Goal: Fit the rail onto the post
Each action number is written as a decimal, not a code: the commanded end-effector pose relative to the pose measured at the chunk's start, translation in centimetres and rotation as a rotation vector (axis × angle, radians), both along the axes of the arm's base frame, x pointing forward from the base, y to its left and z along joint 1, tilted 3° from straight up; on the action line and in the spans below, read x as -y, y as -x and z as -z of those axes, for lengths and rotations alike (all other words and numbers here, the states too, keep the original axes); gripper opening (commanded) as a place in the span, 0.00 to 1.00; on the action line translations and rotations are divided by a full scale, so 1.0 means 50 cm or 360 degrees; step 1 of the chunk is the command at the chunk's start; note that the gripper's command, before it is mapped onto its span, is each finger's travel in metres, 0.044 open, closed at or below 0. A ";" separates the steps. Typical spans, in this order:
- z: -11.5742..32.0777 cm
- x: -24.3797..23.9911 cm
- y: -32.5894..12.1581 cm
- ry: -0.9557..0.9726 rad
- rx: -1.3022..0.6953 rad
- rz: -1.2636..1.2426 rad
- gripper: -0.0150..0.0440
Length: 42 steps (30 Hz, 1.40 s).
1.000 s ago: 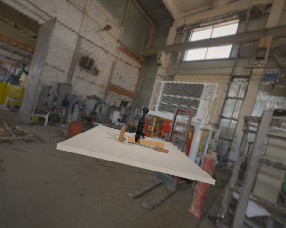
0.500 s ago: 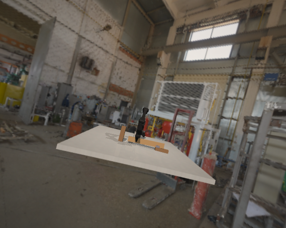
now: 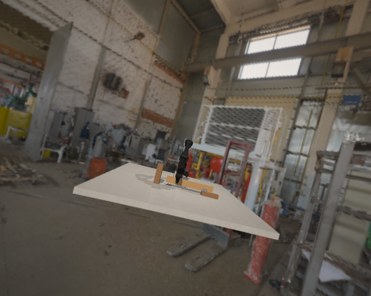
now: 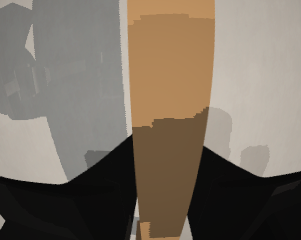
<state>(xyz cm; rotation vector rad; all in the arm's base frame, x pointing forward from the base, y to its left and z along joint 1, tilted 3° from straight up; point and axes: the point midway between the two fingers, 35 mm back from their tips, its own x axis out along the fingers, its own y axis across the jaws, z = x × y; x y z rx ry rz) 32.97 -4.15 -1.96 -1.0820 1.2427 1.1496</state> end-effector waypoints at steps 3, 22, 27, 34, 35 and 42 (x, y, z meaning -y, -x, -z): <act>-0.015 0.001 -0.011 -0.0002 0.0030 -0.0004 0.25; -0.016 0.001 -0.011 -0.0002 0.0030 -0.0004 0.25; -0.013 0.001 -0.010 -0.0002 0.0030 -0.0004 0.25; -0.017 0.001 -0.008 -0.0002 0.0030 -0.0004 0.25; -0.017 0.001 -0.007 -0.0002 0.0030 -0.0004 0.25; -0.014 0.000 -0.005 -0.0002 0.0030 -0.0004 0.25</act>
